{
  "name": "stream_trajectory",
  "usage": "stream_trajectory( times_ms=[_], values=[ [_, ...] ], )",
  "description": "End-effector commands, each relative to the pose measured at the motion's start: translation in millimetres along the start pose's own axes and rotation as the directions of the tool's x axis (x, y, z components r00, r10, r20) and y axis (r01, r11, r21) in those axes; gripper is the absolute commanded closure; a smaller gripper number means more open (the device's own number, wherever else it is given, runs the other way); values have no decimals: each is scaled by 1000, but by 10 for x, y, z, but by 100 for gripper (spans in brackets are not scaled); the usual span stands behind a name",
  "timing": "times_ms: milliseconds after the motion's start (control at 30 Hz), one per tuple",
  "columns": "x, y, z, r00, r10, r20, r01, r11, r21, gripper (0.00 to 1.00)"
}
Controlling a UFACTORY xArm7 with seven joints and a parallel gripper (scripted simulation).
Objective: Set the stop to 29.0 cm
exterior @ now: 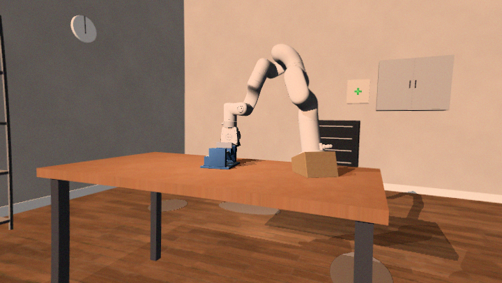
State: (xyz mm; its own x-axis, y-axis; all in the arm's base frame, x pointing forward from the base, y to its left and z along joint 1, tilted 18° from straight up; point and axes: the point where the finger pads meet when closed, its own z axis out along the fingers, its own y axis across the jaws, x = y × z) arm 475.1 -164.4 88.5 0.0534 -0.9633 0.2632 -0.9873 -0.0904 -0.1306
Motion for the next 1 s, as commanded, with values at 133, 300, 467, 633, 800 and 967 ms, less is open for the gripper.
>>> stream_trajectory(
  times_ms=[133,300,467,633,800,967],
  values=[
    [2,-160,-203,1000,-2,-3,2,1000,15,94],
    [2,-161,-322,1000,-2,-3,2,1000,15,94],
    [2,-141,-379,1000,-2,-3,2,1000,15,94],
    [1,-88,-456,1000,-2,-3,2,1000,15,94],
    [1,-11,-511,1000,-2,-3,2,1000,15,94],
    [1,45,-530,1000,-2,-3,2,1000,15,94]
  ],
)
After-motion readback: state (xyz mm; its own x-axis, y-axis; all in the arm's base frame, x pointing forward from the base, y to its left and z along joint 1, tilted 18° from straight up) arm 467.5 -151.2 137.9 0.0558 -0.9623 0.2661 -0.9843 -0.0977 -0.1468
